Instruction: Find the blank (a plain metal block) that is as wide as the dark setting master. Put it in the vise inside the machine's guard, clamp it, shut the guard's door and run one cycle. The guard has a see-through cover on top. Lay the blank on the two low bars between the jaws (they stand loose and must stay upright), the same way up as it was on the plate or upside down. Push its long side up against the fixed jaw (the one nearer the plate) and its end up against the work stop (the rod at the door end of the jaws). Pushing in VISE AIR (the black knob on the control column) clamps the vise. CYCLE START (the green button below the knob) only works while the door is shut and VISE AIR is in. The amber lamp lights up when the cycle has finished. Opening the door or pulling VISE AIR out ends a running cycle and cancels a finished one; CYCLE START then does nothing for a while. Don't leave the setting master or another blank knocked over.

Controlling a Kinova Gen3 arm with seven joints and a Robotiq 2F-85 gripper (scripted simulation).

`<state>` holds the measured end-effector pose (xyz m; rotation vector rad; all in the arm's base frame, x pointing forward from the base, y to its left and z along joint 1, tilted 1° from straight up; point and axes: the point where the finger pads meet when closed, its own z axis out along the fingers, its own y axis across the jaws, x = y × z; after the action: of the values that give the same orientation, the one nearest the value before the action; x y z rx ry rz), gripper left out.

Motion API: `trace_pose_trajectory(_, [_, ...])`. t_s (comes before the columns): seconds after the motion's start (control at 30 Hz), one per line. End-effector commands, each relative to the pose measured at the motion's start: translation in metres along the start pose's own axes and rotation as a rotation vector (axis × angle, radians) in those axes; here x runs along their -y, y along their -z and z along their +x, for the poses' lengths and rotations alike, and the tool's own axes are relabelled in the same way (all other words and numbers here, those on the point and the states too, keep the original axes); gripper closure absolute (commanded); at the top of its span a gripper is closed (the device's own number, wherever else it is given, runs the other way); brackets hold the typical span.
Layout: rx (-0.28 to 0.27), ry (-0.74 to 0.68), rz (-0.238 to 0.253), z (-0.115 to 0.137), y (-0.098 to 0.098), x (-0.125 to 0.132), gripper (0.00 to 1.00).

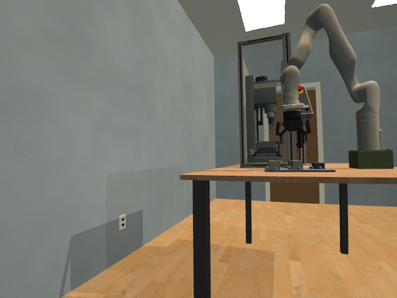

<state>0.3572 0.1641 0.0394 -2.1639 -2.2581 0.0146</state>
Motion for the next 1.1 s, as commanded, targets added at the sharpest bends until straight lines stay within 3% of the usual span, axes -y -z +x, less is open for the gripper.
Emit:
trace_pose_trajectory(0.0, [-0.008, 0.006, -0.018, 0.006, 0.012, -0.005, 0.0])
trace_pose_trajectory(0.83, [-0.009, 0.007, -0.019, 0.004, 0.009, -0.003, 0.0])
trace_pose_trajectory(1.0, [-0.009, 0.007, -0.019, 0.041, 0.011, -0.038, 0.0])
trace_pose_trajectory(1.07, [-0.009, 0.007, -0.019, 0.041, 0.011, -0.038, 0.0])
